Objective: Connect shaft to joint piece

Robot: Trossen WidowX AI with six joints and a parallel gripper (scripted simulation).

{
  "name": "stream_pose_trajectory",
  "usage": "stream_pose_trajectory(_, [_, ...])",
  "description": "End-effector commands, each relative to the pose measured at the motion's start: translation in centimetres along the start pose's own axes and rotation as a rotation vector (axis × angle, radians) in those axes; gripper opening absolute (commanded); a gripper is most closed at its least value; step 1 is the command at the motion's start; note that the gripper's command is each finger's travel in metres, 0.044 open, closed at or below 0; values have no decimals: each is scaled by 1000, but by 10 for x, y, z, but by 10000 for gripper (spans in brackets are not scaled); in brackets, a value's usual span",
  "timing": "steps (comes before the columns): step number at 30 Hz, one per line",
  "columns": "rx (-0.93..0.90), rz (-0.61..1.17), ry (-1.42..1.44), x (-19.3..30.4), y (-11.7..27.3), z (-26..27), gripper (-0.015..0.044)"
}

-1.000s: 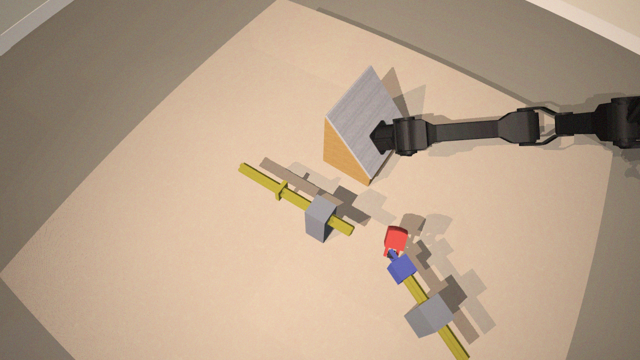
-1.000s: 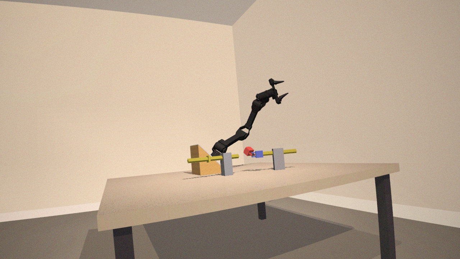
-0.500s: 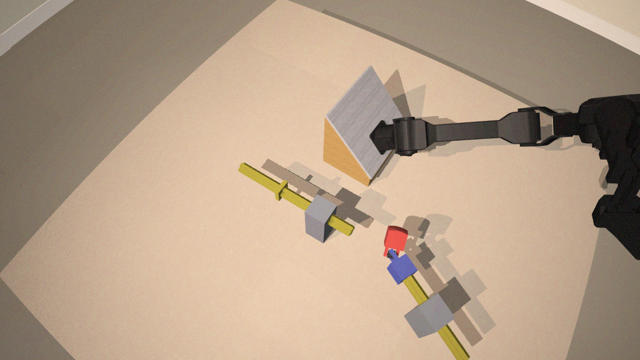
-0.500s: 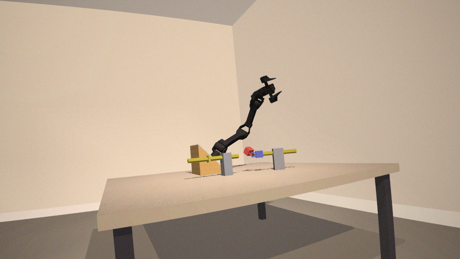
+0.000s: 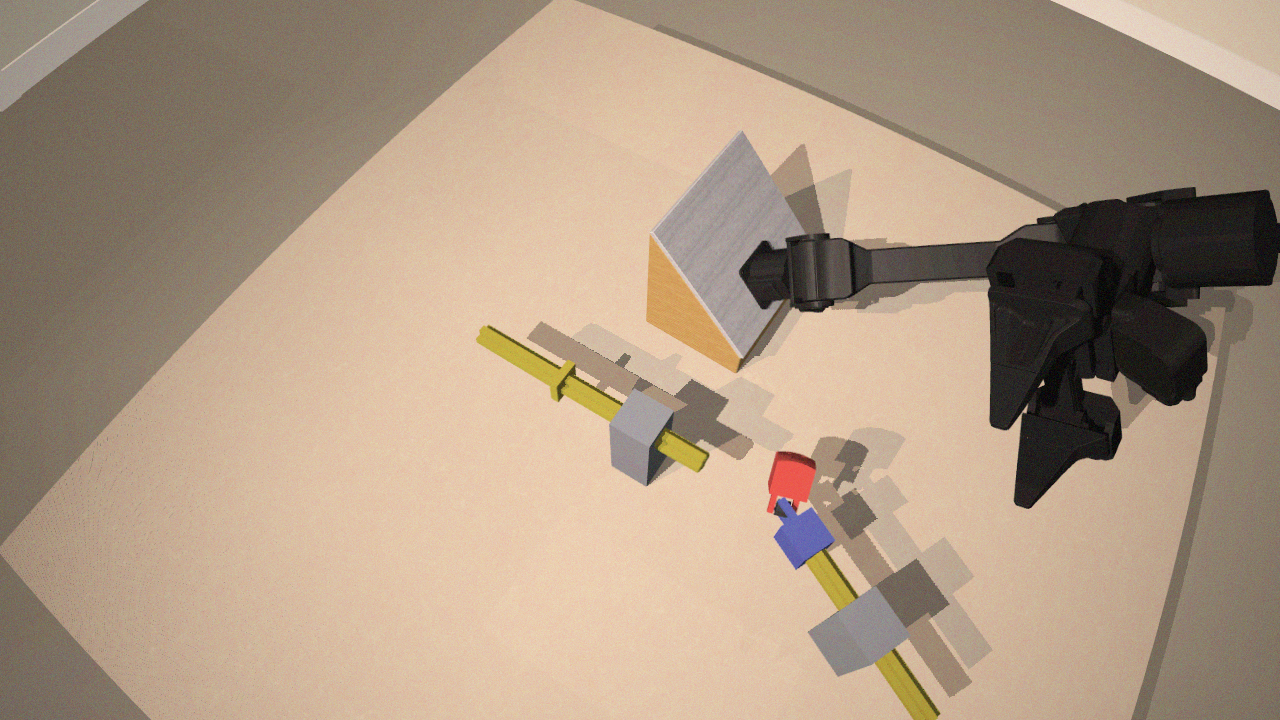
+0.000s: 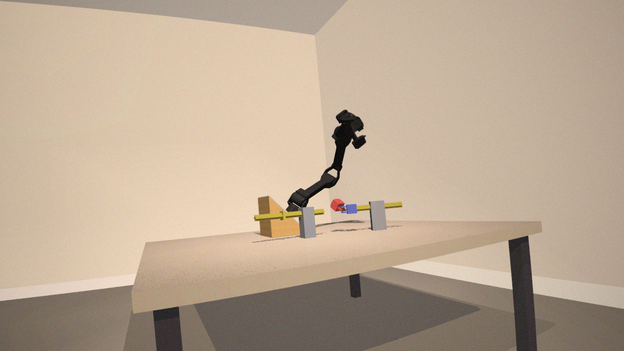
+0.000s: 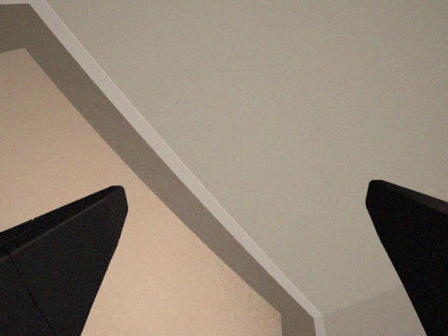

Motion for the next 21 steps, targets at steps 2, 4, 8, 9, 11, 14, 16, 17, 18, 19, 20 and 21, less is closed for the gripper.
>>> stream_pose_trajectory(2, [-37, 126, -78, 38, -6, 1, 440])
stream_pose_trajectory(4, [-53, 182, -114, 54, -8, 3, 440])
stream_pose_trajectory(8, [-89, 292, -185, 85, -8, 9, 440])
stream_pose_trajectory(9, [-99, 319, -203, 93, -8, 10, 440])
stream_pose_trajectory(11, [-119, 373, -239, 108, -7, 15, 440])
stream_pose_trajectory(14, [-152, 452, -294, 128, -4, 22, 440])
stream_pose_trajectory(16, [-175, 504, -331, 141, -1, 27, 440])
stream_pose_trajectory(17, [-187, 530, -350, 148, 0, 30, 440])
stream_pose_trajectory(18, [-199, 555, -369, 154, 2, 33, 440])
stream_pose_trajectory(19, [-212, 581, -388, 160, 4, 37, 440])
stream_pose_trajectory(20, [-225, 606, -408, 165, 6, 40, 440])
stream_pose_trajectory(21, [-238, 630, -427, 171, 8, 43, 440])
Point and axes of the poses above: the point midway between the two fingers, 35 mm back from their tips, its own y axis back along the fingers, its own z axis across the jaws, x = y × z, the point moved 3 cm from there along y, back along the fingers, and after that the axes turned 3 degrees about -y, right-handed, at the moved point
